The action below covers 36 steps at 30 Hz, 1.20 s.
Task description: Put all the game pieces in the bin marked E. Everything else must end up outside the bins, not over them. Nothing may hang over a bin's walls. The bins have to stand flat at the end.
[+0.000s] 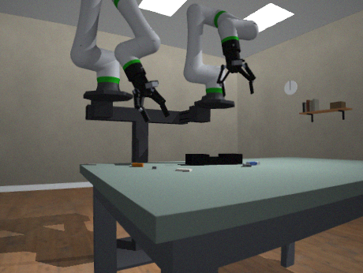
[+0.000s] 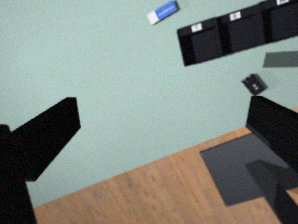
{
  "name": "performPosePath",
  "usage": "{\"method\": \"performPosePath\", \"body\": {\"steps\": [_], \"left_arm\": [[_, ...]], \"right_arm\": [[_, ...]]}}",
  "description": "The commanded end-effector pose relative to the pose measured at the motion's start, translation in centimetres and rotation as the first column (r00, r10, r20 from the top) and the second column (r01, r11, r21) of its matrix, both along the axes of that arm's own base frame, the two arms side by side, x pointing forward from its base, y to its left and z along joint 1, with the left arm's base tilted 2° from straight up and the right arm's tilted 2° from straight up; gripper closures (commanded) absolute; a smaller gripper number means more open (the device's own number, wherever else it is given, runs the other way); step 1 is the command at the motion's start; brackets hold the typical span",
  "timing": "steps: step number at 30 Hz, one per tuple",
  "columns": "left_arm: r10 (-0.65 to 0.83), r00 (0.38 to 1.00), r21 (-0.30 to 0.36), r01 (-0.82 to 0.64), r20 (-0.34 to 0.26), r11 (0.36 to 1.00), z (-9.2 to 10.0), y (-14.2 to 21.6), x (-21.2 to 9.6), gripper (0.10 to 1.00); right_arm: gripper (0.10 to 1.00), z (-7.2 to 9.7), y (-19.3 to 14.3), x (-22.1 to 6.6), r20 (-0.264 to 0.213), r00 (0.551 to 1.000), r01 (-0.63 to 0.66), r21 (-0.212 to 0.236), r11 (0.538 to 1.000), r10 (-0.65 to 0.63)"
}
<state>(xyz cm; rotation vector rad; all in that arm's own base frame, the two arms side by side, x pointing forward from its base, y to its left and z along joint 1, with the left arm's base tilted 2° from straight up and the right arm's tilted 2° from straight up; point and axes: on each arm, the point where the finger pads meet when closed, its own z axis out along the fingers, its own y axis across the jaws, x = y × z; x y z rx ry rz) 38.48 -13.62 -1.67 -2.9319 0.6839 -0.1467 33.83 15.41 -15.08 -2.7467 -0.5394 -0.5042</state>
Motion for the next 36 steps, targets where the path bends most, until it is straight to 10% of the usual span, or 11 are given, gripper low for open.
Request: {"method": "performPosePath", "body": {"steps": [1,36], "left_arm": [[-0.008,1.0,-0.018,0.008,-0.017,1.0,0.2,-0.6,-1.4,0.098],[-0.054,0.994,-0.105,0.044,-0.097,0.994,0.5,-3.3,-7.8,0.098]], "right_arm": [[0.098,0.0,0.0,0.1,0.001,1.0,0.0,0.0,1.0,0.0],[0.098,0.0,0.0,0.1,0.001,1.0,0.0,0.0,1.0,0.0]]}}
